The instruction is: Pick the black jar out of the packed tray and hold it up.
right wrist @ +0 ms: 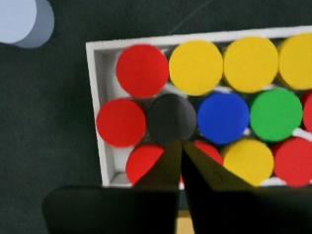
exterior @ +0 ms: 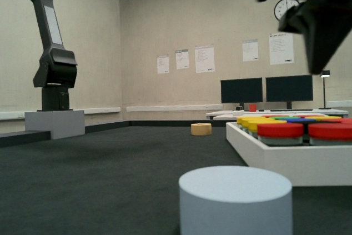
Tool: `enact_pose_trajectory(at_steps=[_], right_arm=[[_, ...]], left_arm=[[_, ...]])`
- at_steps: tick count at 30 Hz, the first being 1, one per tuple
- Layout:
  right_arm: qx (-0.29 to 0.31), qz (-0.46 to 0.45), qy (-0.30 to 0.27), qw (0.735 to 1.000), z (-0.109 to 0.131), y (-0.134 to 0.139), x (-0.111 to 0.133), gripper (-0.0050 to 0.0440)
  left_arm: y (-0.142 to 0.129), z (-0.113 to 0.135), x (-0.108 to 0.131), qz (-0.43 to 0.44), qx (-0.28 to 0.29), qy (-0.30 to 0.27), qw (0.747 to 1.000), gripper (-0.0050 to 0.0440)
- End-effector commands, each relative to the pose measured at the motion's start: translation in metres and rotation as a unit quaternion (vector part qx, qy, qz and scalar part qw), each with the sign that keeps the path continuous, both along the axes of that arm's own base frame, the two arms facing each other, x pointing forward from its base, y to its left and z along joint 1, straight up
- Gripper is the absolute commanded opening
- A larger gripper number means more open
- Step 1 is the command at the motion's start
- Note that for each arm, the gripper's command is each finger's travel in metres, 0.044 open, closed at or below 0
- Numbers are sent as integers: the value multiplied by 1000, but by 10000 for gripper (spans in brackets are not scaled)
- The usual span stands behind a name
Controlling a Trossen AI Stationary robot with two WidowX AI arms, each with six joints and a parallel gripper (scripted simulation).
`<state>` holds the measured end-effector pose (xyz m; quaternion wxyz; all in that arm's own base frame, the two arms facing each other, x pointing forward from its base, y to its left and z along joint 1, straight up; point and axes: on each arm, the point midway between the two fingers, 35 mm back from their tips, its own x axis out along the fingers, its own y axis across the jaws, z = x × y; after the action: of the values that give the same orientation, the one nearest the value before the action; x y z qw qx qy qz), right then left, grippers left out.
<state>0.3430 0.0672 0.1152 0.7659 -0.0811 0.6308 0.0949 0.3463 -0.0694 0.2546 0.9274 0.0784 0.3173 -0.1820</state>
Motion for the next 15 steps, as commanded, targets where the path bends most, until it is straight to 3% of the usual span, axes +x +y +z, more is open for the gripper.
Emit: enact_pose_trajectory(at_steps=[1,7,15], right_arm=[[-8,15,21,1000,3,10,28,-50],[-18,27,59,998,-7,20,55,-50],[-22,32,76,996,-11,24,69,-50]], left_arm=[[3,15,-5,-38,4,14,999,440],[3,16,-10,-59,4,29,998,440],[2,18,-12,-60,3,26,998,440]])
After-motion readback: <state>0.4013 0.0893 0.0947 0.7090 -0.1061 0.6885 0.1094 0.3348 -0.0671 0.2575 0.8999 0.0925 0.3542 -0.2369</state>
